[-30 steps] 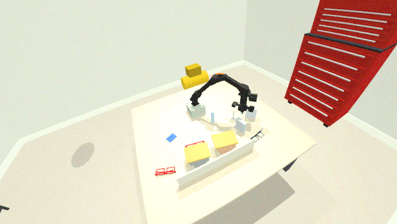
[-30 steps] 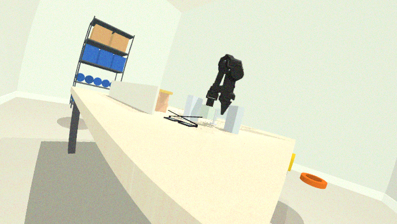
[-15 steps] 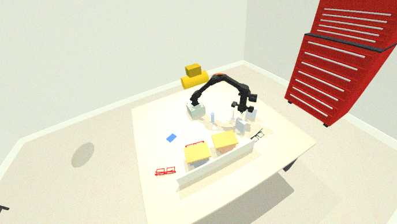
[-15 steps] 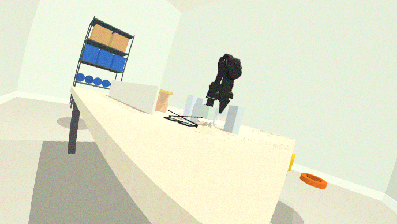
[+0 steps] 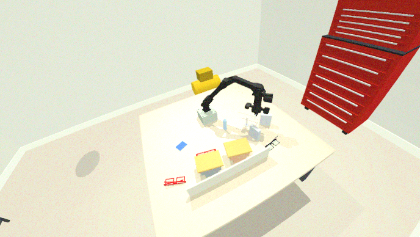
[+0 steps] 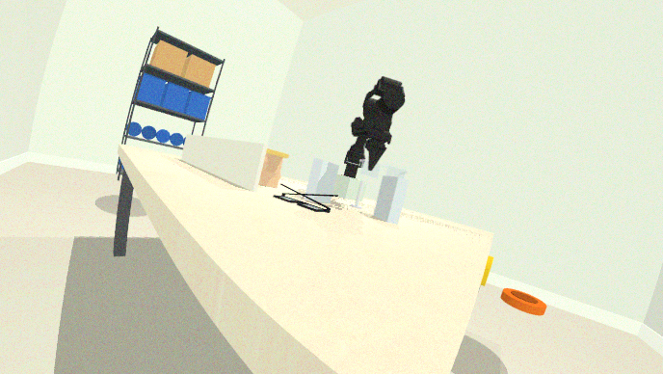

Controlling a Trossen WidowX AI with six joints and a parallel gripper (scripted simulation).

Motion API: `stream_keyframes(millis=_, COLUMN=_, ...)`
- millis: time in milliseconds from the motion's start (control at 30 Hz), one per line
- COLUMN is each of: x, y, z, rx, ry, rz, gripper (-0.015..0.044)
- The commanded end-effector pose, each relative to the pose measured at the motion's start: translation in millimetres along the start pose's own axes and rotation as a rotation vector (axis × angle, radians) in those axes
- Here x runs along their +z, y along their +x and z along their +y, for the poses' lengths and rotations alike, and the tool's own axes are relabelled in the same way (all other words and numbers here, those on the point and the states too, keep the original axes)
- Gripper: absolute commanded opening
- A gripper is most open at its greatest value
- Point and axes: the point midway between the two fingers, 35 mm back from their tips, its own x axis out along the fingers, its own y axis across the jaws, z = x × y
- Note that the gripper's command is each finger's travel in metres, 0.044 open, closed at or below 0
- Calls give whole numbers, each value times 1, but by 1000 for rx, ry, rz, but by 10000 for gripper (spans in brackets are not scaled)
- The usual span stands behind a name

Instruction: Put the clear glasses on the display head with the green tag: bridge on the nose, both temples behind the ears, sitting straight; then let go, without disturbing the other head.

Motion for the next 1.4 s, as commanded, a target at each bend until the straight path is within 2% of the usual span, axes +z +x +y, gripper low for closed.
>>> stream_keyframes(millis=0, x=19, y=-5, z=-5, rx=-1, ry=55, rz=0, gripper=0)
stream_keyframes(millis=733, x=145, y=-13, z=-73, rx=-3, ry=491, rz=-15, gripper=0)
stream_keyframes(millis=1367, x=214, y=-9, z=-164, rx=-6, ry=867, rz=-26, gripper=0)
